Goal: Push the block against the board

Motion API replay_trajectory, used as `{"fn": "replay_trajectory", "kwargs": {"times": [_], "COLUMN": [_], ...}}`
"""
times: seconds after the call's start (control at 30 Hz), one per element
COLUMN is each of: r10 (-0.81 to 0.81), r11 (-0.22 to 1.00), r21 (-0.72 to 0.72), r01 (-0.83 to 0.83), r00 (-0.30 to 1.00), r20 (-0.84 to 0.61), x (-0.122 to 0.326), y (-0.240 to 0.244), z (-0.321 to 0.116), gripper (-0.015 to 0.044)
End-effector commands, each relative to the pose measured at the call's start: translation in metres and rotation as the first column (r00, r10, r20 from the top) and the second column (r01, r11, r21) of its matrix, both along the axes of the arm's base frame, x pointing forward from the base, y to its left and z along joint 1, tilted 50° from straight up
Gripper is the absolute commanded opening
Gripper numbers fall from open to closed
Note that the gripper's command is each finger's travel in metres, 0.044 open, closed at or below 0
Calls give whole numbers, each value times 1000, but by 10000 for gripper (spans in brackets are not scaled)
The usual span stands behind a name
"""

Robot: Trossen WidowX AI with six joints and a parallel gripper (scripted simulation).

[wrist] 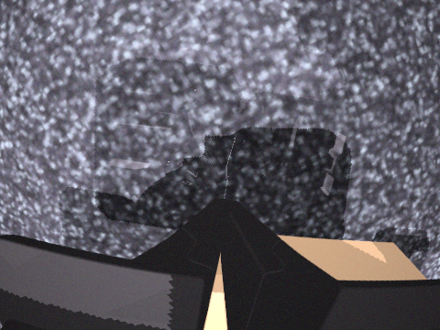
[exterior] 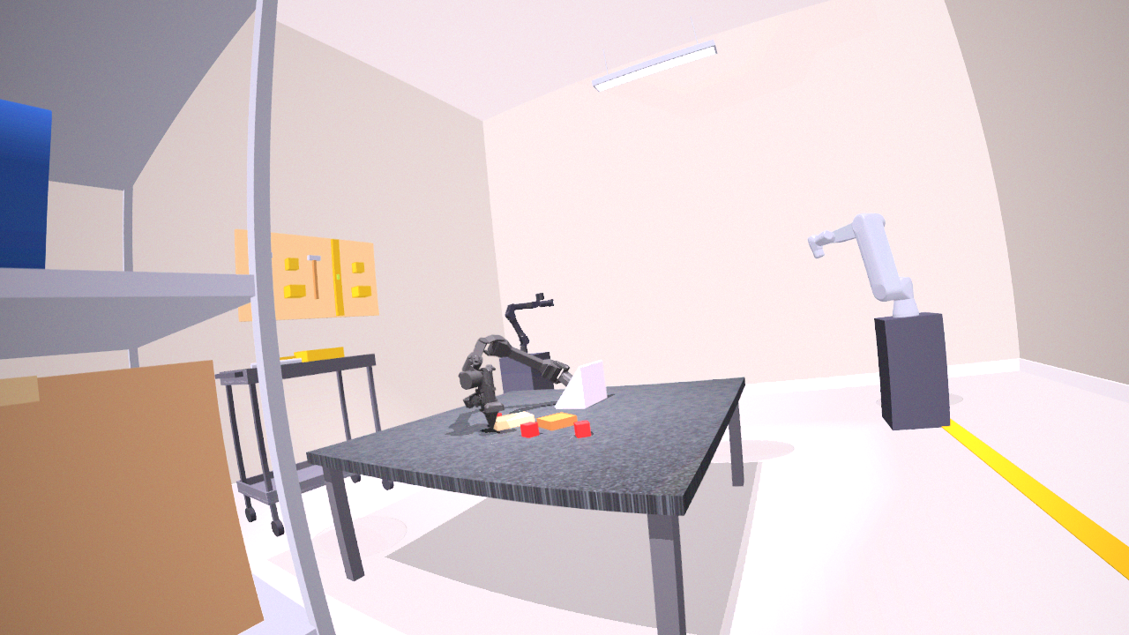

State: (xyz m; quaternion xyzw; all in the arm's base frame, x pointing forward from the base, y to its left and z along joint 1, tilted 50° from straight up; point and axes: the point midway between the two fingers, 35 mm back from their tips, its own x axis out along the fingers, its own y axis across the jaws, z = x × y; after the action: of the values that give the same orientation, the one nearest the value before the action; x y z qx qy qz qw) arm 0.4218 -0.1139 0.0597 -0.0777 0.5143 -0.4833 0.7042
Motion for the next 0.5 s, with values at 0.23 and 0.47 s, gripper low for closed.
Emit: {"fn": "replay_trajectory", "kwargs": {"times": [0.23,0.47], "r10": [-4,-4], "r11": [1000,1000], "r21": [1,1], "r01": [4,4], "r00": [1000,1000], "r20": [-8,-8], "x": [-9,-14], "y": [4,6], "z": [-7,-10], "gripper": [0,0]}}
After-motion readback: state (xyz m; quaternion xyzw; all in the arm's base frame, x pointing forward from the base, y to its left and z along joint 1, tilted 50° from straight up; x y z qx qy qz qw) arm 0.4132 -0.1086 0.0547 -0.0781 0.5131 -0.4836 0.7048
